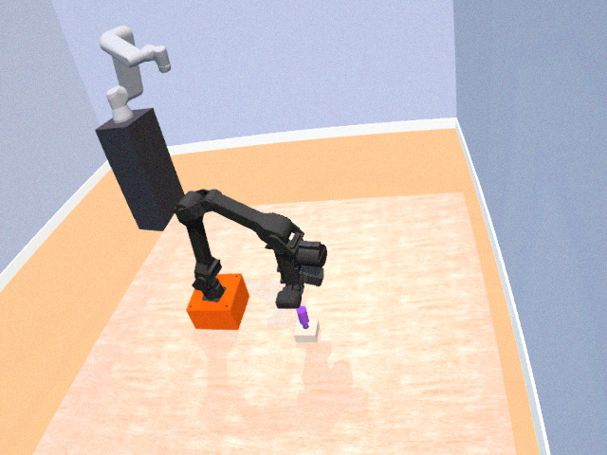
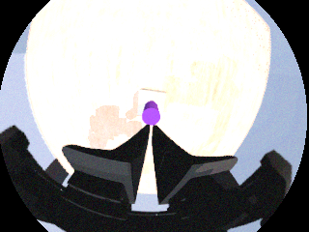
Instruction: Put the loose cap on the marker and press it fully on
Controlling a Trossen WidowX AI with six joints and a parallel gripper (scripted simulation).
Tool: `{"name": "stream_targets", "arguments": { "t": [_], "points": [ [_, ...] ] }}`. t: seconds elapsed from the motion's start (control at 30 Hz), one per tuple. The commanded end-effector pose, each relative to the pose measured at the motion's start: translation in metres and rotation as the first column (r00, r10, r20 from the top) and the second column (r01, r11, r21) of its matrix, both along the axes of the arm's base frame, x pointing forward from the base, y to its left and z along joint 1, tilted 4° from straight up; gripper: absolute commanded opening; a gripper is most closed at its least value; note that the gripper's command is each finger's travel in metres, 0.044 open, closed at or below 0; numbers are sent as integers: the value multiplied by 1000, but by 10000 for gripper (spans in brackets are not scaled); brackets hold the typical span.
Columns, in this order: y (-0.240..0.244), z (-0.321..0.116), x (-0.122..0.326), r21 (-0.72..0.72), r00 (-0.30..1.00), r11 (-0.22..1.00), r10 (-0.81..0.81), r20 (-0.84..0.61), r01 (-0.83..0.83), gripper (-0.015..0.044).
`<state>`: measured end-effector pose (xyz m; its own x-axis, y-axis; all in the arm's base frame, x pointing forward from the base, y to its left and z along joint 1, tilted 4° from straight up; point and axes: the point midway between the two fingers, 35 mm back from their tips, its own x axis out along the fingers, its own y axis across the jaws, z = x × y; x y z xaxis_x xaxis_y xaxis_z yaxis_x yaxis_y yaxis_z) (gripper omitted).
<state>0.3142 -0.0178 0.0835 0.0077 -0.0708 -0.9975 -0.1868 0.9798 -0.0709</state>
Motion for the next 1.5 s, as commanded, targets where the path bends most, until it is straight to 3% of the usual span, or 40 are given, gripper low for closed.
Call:
{"name": "stream_targets", "arguments": {
  "t": [0.0, 1.17, 1.47],
  "points": [
    [0, 0, 0, 0, 1000, 1000, -4, 2, 4, 0],
    [-3, -42, 1, 0, 1000, 1000, -4, 2, 4, 0],
    [-2, -27, 5, 0, 1000, 1000, -7, 14, 7, 0]
  ]
}}
